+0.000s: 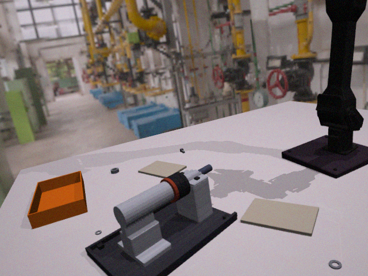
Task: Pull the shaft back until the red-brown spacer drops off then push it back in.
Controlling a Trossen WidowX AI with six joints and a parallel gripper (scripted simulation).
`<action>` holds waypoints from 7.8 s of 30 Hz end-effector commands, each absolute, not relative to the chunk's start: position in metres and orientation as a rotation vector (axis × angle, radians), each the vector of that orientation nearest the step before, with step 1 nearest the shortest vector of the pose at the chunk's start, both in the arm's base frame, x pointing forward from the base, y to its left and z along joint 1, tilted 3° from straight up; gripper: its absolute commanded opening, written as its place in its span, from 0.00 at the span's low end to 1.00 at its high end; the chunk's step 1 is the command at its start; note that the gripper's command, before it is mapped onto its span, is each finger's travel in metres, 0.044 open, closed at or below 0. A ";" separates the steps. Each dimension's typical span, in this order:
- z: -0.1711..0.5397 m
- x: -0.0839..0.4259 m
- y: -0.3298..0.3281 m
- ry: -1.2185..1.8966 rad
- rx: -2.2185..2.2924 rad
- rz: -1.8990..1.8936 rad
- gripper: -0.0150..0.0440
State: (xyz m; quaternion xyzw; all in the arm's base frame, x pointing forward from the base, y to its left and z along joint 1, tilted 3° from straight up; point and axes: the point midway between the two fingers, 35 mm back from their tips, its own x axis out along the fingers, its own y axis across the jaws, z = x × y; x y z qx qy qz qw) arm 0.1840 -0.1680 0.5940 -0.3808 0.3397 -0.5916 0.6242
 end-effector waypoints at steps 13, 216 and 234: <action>0.521 0.299 -0.176 0.375 -0.366 -1.166 1.00; 0.087 0.380 -0.066 0.230 2.204 -2.046 0.25; 0.086 0.368 -0.069 0.229 2.208 -2.047 0.25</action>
